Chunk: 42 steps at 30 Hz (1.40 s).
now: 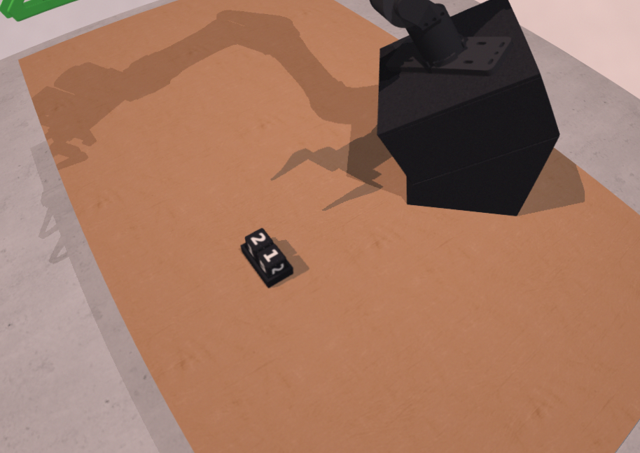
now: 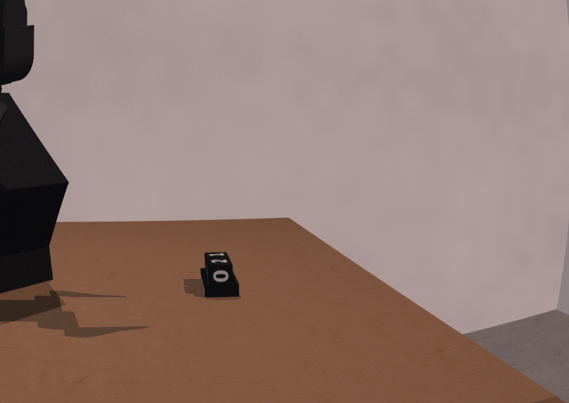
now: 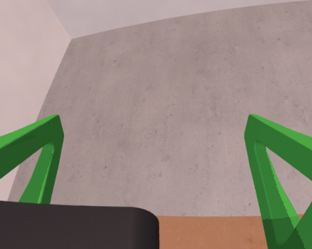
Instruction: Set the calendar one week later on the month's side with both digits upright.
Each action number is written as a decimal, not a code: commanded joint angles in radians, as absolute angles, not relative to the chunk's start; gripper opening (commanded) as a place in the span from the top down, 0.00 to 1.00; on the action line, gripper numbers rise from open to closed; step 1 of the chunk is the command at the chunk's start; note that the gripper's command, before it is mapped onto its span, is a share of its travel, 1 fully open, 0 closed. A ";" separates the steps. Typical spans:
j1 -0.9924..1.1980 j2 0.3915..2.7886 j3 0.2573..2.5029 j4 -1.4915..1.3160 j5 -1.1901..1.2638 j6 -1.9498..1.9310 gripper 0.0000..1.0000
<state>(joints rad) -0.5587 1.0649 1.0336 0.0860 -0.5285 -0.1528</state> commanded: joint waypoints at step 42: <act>-0.137 1.328 1.041 -0.341 0.013 -0.663 0.00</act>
